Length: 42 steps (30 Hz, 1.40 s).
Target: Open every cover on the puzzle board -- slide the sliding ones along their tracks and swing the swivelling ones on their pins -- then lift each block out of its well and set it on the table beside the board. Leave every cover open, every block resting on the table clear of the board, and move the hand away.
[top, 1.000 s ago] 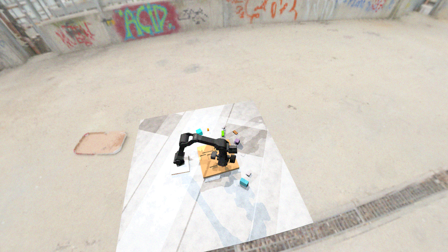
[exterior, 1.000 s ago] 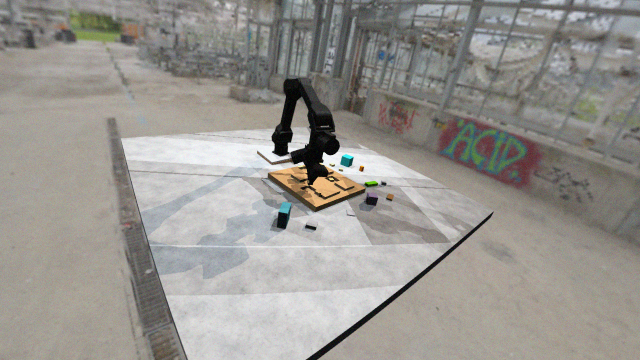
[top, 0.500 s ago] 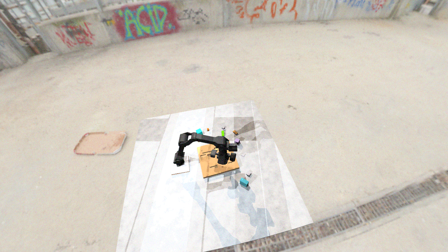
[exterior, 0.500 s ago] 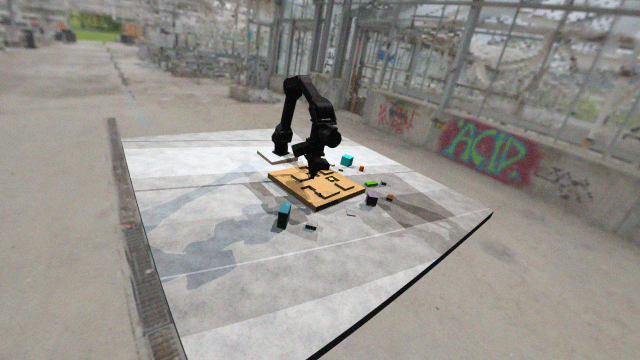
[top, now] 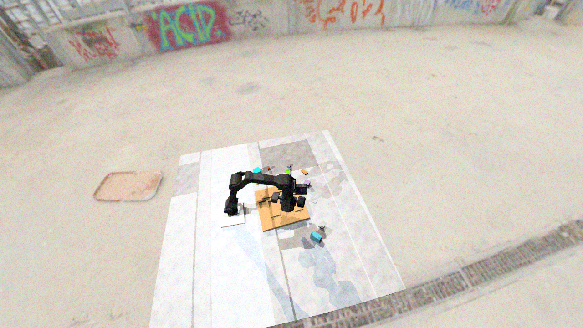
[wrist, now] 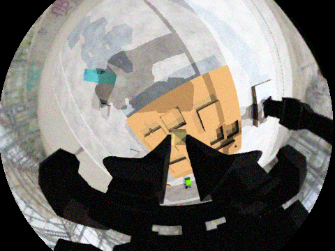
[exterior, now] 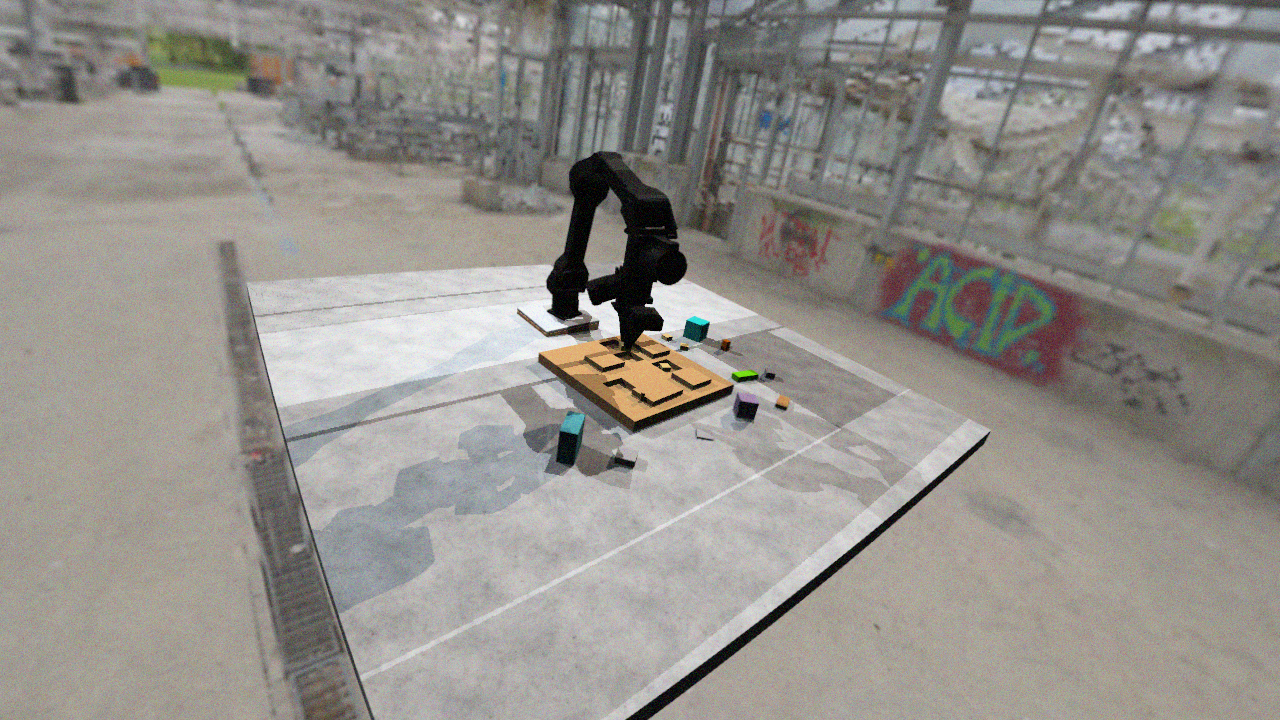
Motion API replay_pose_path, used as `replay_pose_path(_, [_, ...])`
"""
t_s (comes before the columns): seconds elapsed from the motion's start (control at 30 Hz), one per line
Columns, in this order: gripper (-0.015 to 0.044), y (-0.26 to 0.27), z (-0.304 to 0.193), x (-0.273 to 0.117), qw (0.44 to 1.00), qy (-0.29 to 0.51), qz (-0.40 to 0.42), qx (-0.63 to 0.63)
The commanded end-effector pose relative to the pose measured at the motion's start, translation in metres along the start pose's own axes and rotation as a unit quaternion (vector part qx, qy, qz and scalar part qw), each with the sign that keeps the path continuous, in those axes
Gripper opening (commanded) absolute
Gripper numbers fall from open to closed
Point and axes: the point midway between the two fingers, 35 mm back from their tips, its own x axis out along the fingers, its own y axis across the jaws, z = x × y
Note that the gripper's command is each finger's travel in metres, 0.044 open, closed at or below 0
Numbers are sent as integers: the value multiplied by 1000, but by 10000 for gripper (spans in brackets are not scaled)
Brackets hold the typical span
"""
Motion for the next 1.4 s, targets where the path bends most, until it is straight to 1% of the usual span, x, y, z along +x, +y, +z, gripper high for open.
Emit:
replay_pose_path(0.0, [80,2,13,-3,1000,0,3,1])
replay_pose_path(0.63, [80,0,88,-3,1000,-2,2,1])
replay_pose_path(1.27, [80,-18,160,-4,1000,-6,2,1])
replay_pose_path(1.37, [80,-19,165,-4,1000,-7,2,1])
